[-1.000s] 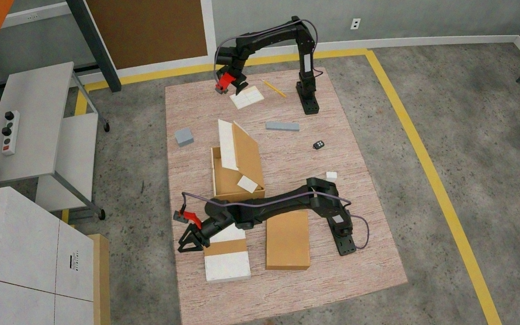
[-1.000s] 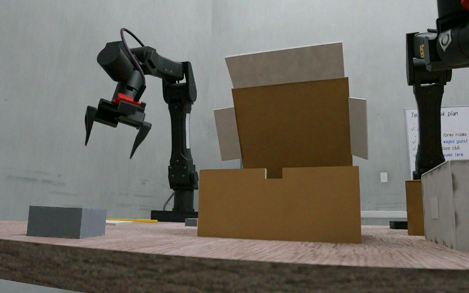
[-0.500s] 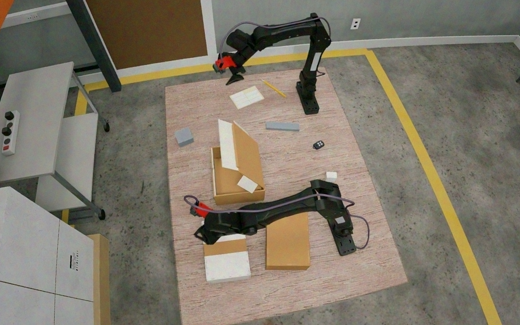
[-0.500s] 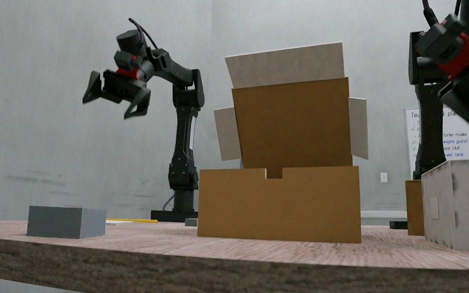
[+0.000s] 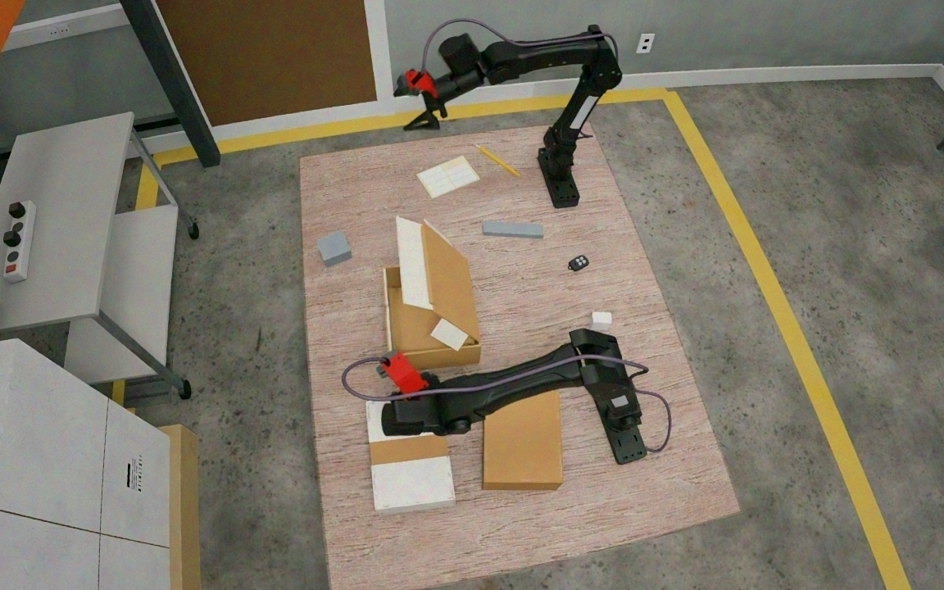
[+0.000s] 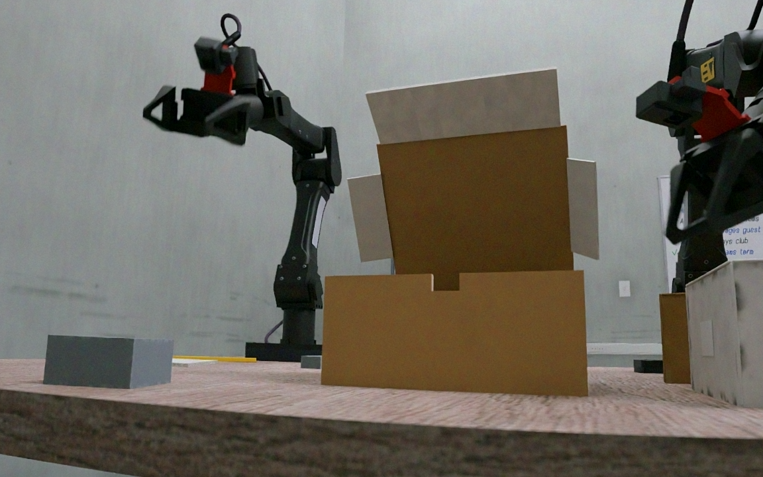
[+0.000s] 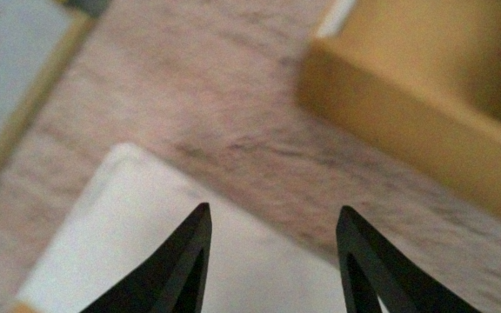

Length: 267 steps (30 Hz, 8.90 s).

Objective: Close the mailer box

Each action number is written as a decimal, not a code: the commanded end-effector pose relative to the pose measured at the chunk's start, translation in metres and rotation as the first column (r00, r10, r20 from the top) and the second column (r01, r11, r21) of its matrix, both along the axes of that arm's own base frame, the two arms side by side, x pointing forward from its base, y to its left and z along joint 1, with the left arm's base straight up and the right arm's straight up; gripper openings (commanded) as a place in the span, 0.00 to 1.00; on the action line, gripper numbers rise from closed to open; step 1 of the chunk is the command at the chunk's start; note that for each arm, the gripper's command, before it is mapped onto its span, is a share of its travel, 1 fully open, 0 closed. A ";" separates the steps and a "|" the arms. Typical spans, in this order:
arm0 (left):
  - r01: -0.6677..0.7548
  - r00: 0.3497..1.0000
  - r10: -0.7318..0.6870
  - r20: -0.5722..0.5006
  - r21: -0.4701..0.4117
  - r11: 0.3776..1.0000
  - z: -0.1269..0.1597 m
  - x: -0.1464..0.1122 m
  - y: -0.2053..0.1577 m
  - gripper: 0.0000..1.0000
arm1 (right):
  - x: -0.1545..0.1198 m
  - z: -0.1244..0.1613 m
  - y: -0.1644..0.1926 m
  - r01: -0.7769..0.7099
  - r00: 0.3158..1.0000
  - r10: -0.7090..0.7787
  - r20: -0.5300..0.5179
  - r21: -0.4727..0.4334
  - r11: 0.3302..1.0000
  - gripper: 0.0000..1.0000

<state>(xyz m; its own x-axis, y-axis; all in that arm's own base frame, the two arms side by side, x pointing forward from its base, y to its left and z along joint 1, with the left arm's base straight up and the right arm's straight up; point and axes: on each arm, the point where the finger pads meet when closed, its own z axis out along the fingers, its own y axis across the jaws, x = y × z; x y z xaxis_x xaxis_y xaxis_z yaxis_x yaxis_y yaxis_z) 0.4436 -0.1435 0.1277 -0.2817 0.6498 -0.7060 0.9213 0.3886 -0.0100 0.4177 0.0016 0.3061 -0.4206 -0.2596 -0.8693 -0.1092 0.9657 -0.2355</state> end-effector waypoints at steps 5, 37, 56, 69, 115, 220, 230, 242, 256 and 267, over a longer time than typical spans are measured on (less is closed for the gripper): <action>0.146 0.969 -0.205 -0.137 -0.354 0.924 0.069 -0.057 -0.030 0.49 | -0.006 0.064 0.003 0.018 0.961 -0.062 0.271 0.161 0.987 1.00; 0.111 0.945 -0.271 -0.184 -0.599 0.793 0.132 -0.088 -0.038 0.49 | -0.036 0.118 -0.003 -0.012 0.886 -0.109 0.450 0.258 0.966 1.00; 0.111 0.943 -0.275 -0.186 -0.602 0.790 0.133 -0.100 -0.048 0.49 | -0.042 0.126 -0.001 -0.022 0.874 -0.107 0.474 0.259 0.966 1.00; 0.108 0.944 -0.271 -0.186 -0.603 0.790 0.133 -0.101 -0.055 0.49 | -0.042 0.126 -0.001 -0.022 0.874 -0.107 0.474 0.259 0.966 1.00; 0.106 0.945 -0.267 -0.190 -0.592 0.799 0.130 -0.105 -0.083 0.49 | -0.042 0.126 -0.001 -0.022 0.874 -0.107 0.474 0.259 0.966 1.00; 0.097 0.952 -0.247 -0.181 -0.585 0.805 0.132 -0.102 -0.092 0.01 | -0.014 -0.054 0.185 -0.121 0.880 0.475 -0.024 0.955 0.271 0.01; 0.097 0.952 -0.247 -0.181 -0.585 0.805 0.132 -0.102 -0.092 0.01 | -0.035 -0.092 0.214 0.080 0.772 0.617 -0.151 0.987 0.141 0.01; 0.097 0.952 -0.247 -0.181 -0.585 0.805 0.132 -0.102 -0.092 0.01 | -0.062 -0.124 0.237 0.296 0.621 0.743 -0.250 0.952 0.072 0.01; 0.097 0.952 -0.247 -0.181 -0.585 0.805 0.132 -0.102 -0.092 0.01 | -0.053 -0.098 0.232 0.190 0.670 0.719 -0.186 0.979 0.077 0.01; 0.097 0.952 -0.247 -0.181 -0.585 0.805 0.132 -0.102 -0.092 0.01 | -0.037 -0.126 0.241 0.256 0.660 0.711 -0.242 0.962 0.090 0.01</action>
<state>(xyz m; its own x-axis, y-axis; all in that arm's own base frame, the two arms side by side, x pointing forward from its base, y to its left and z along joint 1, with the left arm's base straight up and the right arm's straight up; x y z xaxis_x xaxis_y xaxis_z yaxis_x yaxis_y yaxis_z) 0.3411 -0.2418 0.2478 -0.4564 0.2129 -0.8639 0.8879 0.0460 -0.4577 0.3712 0.2352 0.1698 -0.9568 0.2909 -0.0001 0.0550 0.1810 0.9819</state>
